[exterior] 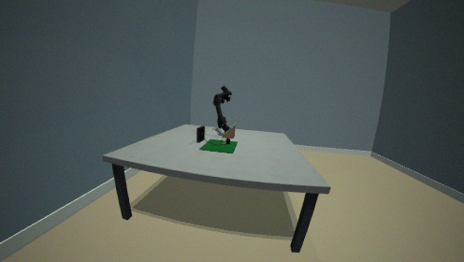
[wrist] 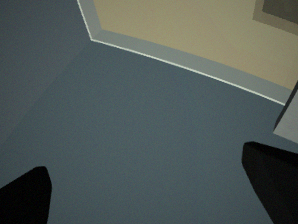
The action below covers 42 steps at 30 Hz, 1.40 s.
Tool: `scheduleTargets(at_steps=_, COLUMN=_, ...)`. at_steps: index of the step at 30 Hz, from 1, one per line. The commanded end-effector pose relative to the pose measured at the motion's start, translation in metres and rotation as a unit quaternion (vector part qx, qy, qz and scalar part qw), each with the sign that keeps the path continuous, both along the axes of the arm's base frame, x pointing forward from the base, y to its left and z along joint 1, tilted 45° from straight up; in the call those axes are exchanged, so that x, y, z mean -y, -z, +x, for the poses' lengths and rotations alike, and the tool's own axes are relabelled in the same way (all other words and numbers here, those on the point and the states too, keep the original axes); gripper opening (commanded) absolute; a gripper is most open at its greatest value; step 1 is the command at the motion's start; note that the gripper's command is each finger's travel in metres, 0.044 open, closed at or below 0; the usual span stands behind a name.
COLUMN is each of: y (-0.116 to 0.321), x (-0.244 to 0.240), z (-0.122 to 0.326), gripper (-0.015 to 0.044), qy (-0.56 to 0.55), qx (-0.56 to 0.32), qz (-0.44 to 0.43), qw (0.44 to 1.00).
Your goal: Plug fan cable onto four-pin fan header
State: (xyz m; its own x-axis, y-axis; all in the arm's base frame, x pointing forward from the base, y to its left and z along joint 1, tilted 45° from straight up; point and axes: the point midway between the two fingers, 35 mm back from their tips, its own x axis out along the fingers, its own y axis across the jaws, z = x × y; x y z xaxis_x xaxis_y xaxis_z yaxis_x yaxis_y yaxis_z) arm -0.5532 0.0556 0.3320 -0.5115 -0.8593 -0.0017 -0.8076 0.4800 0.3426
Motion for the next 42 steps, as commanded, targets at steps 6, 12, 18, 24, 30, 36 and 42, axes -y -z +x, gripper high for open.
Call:
scheduleTargets(at_steps=6, y=0.005, x=-0.020, z=-0.002, gripper=0.0440, qy=0.031, qx=0.003, qz=0.002, qw=1.000)
scheduleTargets(at_steps=12, y=0.031, x=-0.107, z=0.003, gripper=0.0440, qy=0.162, qx=0.022, qz=0.020, qw=0.986)
scheduleTargets(at_steps=18, y=0.064, x=-0.198, z=0.028, gripper=0.0440, qy=0.293, qx=0.053, qz=0.054, qw=0.953)
scheduleTargets(at_steps=24, y=0.098, x=-0.276, z=0.070, gripper=0.0440, qy=0.399, qx=0.100, qz=0.088, qw=0.908)
scheduleTargets(at_steps=30, y=0.137, x=-0.353, z=0.139, gripper=0.0440, qy=0.500, qx=0.175, qz=0.118, qw=0.840)
scheduleTargets(at_steps=36, y=0.176, x=-0.409, z=0.227, gripper=0.0440, qy=0.573, qx=0.263, qz=0.146, qw=0.762)
scheduleTargets(at_steps=42, y=0.213, x=-0.440, z=0.326, gripper=0.0440, qy=0.617, qx=0.359, qz=0.166, qw=0.680)
